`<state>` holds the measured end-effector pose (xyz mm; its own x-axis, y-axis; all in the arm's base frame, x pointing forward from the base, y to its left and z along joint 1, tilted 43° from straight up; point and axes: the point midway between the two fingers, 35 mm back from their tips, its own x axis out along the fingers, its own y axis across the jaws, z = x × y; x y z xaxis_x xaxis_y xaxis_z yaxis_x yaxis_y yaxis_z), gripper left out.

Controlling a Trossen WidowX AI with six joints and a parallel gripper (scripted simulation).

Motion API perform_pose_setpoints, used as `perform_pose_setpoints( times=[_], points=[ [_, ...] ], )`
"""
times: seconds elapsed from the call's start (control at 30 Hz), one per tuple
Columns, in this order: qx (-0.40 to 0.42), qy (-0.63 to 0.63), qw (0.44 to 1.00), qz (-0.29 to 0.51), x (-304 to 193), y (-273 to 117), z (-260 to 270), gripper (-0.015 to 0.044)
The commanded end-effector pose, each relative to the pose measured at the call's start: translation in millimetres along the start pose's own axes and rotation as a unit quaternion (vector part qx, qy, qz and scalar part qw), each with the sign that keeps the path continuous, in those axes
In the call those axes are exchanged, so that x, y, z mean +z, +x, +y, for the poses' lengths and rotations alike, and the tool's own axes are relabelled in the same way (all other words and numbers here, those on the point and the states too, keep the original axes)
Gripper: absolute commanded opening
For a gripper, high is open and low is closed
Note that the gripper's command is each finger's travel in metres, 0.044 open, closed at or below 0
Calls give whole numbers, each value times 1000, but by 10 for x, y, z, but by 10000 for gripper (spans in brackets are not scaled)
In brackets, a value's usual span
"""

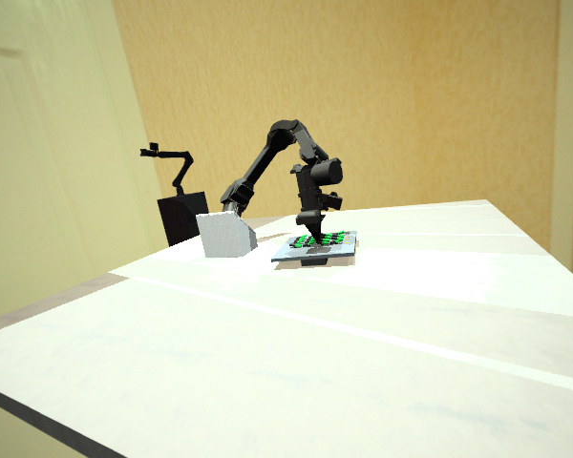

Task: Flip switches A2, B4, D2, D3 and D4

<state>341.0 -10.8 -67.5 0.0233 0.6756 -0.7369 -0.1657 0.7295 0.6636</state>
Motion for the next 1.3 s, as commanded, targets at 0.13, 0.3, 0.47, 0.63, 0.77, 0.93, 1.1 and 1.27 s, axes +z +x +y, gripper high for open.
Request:
perform_pose_setpoints(
  times=[0.13,0.3,0.47,0.63,0.77,0.93,1.1,1.27],
  points=[
    [3,1,1000,-2,5,19,7,0],
    [3,1,1000,-2,5,25,7,0],
    [3,1,1000,-2,4,32,7,0],
    [3,1,1000,-2,4,39,7,0],
    [0,0,1000,0,4,8,-1,0],
    [1,1,1000,11,30,-584,-3,0],
    [1,1,1000,12,18,-614,11,0],
    [2,2,1000,12,-300,-638,329,0]
  ],
)
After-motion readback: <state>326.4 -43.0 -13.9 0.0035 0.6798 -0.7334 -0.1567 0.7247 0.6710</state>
